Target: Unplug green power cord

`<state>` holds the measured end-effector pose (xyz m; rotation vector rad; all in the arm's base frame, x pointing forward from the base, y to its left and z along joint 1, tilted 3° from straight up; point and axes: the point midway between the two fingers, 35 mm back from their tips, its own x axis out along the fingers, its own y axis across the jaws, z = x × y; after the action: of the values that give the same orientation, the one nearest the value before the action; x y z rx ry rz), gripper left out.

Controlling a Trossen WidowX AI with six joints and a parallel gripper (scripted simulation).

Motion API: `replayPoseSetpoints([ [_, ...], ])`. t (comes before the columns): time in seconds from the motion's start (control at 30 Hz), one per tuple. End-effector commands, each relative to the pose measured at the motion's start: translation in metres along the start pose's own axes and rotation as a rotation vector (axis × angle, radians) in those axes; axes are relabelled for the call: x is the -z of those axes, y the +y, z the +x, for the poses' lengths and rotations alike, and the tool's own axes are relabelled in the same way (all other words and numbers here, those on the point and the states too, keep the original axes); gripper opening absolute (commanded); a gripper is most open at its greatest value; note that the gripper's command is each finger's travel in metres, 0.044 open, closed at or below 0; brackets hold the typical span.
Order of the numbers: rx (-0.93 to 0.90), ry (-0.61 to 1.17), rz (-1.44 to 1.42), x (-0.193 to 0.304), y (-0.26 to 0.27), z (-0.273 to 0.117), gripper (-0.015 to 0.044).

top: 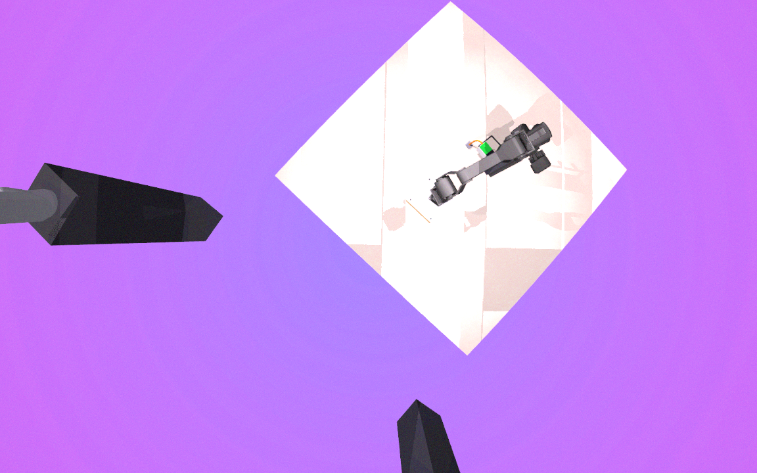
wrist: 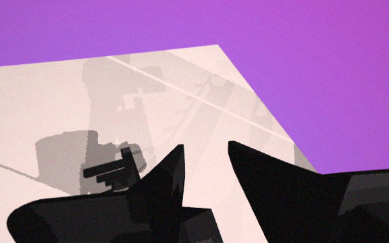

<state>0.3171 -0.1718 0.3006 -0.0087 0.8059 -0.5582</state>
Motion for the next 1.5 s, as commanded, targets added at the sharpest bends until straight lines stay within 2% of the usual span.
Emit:
replayPoseSetpoints([
  [0.0,-0.161,0.012,-0.296,0.001,0.066,0.01,0.016],
  [0.3,-0.404,0.06,-0.728,0.031,0.149,0.03,0.016],
  [0.47,-0.567,0.171,-1.093,0.081,0.179,0.039,0.016],
  [0.6,-0.799,0.302,-1.498,0.14,0.193,0.038,0.016],
  [0.67,-0.887,0.337,-1.612,0.158,0.195,0.036,0.016],
  [1.47,-0.897,0.341,-1.627,0.159,0.184,0.042,0.016],
])
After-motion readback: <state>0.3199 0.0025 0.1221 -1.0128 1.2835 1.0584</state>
